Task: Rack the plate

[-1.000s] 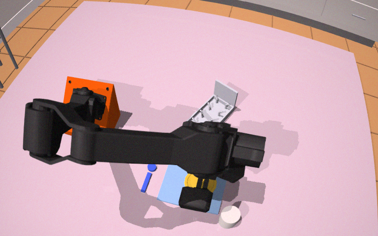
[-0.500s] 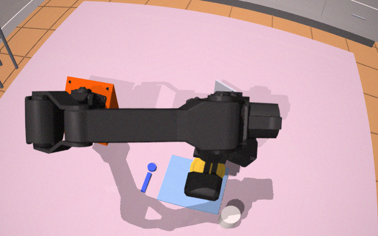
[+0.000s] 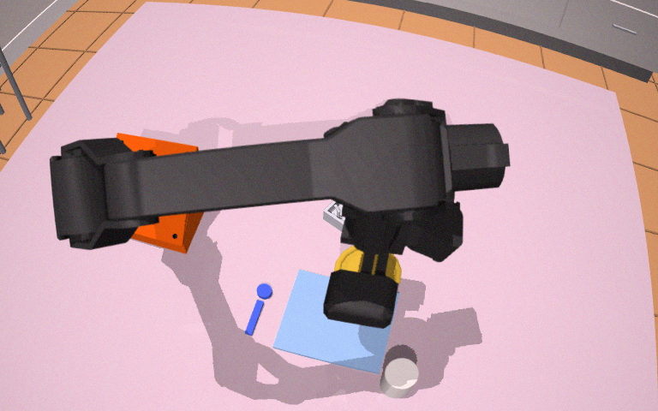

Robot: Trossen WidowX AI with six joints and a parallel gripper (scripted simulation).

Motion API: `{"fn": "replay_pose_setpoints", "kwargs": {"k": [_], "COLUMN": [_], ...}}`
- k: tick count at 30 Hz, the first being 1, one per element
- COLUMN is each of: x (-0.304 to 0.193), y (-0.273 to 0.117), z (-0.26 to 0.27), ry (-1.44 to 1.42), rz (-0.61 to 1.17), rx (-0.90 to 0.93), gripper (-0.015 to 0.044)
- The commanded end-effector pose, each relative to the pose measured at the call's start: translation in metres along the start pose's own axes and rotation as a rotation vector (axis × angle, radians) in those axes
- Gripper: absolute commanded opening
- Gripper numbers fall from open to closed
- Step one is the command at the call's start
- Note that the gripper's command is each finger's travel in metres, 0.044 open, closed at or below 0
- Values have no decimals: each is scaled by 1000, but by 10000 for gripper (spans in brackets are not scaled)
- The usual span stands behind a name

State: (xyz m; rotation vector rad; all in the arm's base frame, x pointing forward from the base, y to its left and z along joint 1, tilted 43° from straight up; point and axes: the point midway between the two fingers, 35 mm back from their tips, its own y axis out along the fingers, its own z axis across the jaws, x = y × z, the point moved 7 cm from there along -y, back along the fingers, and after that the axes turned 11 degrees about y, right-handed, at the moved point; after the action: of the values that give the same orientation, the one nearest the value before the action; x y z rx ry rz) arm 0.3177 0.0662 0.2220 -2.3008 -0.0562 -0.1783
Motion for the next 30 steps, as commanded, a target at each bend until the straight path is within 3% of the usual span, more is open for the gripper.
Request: {"fn": "replay_pose_setpoints", "kwargs": {"k": [1, 5, 19, 30], "x": [1, -2, -84, -89], "y": [-12, -14, -15, -12], "z": [1, 8, 127, 131], "ry": [-7, 14, 454, 463], "rz": [7, 7, 26, 39], "rx": [-5, -2, -2, -1], "gripper": [0, 0, 0, 0]}}
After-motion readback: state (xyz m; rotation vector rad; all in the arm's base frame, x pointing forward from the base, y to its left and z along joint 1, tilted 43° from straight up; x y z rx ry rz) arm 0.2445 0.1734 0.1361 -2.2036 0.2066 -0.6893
